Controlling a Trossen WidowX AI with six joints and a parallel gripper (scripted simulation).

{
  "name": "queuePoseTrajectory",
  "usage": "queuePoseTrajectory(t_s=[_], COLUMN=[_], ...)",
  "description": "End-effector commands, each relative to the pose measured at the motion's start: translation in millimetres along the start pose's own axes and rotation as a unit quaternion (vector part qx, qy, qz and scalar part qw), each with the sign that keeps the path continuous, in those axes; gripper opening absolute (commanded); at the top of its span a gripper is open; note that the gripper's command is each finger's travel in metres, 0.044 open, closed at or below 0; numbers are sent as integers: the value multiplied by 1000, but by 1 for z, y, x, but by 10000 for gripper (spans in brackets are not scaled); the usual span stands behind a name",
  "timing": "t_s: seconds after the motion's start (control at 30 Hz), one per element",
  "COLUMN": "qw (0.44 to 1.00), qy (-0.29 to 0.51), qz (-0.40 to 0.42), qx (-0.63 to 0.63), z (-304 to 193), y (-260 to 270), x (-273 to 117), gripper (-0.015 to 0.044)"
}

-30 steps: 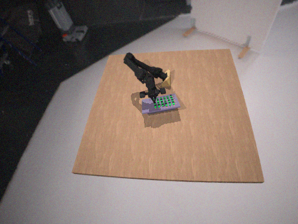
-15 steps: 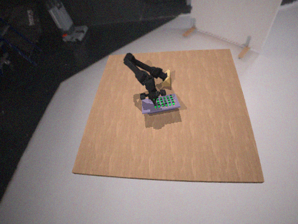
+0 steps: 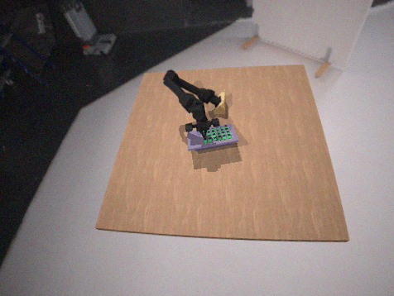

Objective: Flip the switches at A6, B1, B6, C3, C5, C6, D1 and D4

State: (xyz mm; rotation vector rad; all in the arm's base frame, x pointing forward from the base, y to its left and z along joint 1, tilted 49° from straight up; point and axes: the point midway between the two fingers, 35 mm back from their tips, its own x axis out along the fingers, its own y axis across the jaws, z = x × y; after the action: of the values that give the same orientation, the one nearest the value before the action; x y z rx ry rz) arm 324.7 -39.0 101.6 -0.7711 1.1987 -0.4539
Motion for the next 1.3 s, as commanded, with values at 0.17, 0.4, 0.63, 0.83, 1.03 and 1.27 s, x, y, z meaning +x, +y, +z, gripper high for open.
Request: queuePoseTrajectory(t_s=[0.17,0.4,0.63,0.83,1.03,1.27], qw=[1000,1000,1000,1000,1000,1000], qy=[0,0,0,0,0,0], qz=[3,3,3,3,3,2], qx=[-2,-2,-2,-2,-2,-2], z=[0,0,0,0,0,0], y=[1,1,1,1,1,1], x=[1,1,2,3,4,5], gripper=[0,0,0,0,0,0])
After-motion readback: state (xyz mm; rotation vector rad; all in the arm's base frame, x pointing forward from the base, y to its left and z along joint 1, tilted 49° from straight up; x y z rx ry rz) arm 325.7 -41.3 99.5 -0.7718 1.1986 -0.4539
